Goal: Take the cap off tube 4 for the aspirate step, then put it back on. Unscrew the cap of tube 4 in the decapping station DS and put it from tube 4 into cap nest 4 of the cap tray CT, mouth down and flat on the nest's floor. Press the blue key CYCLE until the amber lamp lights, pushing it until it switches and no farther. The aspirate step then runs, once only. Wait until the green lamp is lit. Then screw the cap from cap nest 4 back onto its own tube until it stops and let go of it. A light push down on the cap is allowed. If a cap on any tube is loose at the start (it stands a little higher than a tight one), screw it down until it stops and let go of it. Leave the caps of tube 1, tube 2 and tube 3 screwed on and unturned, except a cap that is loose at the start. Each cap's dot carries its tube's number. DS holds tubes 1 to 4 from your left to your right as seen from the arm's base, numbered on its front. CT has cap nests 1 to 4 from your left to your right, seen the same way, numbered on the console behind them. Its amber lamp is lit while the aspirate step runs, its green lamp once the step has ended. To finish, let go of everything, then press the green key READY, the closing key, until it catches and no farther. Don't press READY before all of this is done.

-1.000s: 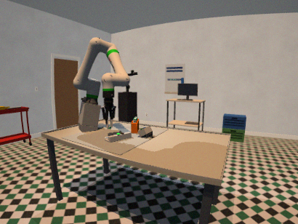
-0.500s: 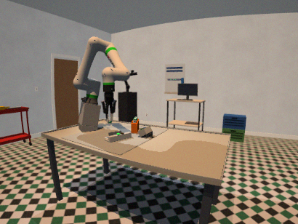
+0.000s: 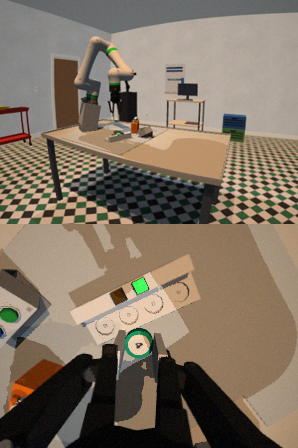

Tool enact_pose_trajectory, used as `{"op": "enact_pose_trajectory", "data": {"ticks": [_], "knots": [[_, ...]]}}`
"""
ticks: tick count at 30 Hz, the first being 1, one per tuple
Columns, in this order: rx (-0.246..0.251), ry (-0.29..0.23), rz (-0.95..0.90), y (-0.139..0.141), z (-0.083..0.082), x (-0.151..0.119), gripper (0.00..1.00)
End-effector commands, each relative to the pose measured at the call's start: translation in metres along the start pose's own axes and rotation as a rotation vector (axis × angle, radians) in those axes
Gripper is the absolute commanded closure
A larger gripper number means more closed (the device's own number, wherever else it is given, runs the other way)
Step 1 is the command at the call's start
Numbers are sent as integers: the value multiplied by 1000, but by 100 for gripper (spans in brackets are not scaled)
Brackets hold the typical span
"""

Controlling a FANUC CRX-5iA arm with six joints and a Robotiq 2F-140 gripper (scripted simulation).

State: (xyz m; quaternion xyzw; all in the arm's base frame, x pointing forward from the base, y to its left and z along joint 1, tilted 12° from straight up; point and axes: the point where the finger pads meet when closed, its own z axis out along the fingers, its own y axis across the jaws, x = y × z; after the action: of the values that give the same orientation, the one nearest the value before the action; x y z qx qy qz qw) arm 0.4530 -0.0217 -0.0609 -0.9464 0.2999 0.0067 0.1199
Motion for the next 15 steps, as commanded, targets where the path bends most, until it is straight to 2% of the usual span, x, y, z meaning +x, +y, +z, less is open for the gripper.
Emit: {"op": "enact_pose_trajectory", "data": {"ticks": [1, 4, 15], "knots": [[-30, 19, 22, -28, 0, -21, 100], [-30, 19, 22, -28, 0, -21, 100], [-30, 19, 22, -91, 3, -75, 100]]}}
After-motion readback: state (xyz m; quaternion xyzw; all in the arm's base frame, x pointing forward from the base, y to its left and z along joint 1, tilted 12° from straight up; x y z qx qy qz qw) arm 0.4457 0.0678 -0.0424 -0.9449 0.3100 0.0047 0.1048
